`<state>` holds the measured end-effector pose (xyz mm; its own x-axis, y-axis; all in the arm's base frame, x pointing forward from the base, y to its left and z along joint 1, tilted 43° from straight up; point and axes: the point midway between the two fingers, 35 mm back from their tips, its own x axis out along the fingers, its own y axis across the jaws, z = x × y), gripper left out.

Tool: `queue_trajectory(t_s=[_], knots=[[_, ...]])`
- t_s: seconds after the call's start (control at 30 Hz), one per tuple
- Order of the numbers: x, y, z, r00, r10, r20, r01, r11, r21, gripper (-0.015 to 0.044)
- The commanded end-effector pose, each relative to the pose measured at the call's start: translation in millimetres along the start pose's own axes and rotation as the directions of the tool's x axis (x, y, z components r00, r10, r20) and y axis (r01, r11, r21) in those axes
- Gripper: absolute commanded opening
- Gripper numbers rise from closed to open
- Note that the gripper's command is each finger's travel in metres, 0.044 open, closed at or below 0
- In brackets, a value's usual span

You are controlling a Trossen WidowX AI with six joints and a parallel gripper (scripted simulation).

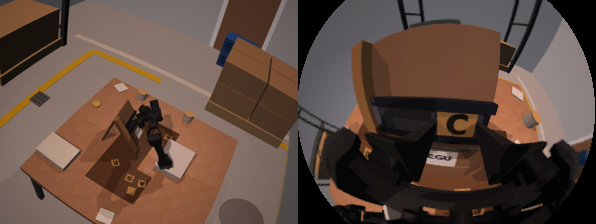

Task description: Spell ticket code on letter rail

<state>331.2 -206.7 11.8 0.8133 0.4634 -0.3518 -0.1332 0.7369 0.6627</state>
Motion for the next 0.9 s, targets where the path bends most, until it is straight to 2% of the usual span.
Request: queue_trajectory(t_s=[0.0,0.87], knots=[[0,3,0,1.0,-0.003,0.0,0.003,1.0,0.001,0.0],[0,18,0,1.0,-0.003,0.0,0.003,1.0,0.002,0.0]])
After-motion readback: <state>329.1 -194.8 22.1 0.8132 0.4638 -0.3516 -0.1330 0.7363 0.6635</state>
